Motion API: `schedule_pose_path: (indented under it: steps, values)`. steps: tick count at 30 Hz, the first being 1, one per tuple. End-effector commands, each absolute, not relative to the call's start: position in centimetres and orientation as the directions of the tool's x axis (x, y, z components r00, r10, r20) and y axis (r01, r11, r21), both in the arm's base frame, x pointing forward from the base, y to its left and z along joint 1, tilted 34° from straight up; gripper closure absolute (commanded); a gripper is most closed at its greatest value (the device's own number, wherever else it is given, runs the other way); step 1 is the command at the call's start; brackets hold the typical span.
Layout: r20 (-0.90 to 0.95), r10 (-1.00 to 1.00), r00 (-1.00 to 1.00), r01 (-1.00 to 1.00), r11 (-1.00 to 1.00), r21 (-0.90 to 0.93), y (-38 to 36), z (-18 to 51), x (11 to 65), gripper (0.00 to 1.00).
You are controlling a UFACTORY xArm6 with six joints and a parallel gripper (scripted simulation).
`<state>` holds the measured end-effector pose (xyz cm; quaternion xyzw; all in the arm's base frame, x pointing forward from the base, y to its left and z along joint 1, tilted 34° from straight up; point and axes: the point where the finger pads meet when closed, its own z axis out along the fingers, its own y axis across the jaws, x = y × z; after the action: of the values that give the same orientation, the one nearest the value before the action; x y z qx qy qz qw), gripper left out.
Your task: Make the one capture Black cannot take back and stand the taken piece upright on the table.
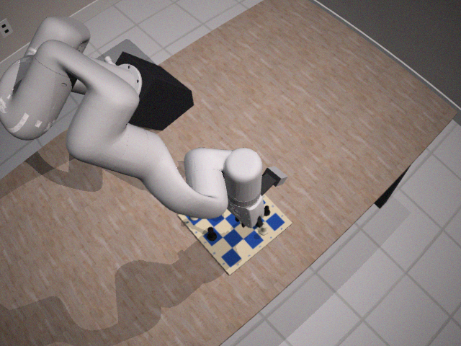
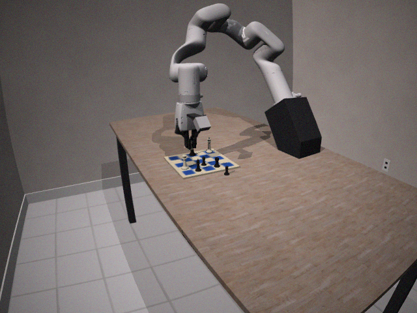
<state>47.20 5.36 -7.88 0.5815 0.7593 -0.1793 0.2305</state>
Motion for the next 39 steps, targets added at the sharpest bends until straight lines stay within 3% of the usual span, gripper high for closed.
schedule_pose_path:
  steps: [1,15,19,23,39]
  values:
    - [-0.559,0.801,-0.217,0.966,0.26,-0.002,7.5,-4.4,46.7,1.0]
    - [-0.559,0.801,-0.216,0.966,0.259,-0.001,7.9,-3.8,46.5,1.0]
    - [-0.559,0.813,-0.164,0.976,0.216,0.028,6.8,-4.1,40.3,1.0]
    - [-0.557,0.817,-0.148,0.979,0.203,0.037,6.4,-4.2,38.2,1.0]
    - [-0.554,0.822,-0.131,0.981,0.187,0.045,5.9,-4.3,35.8,1.0]
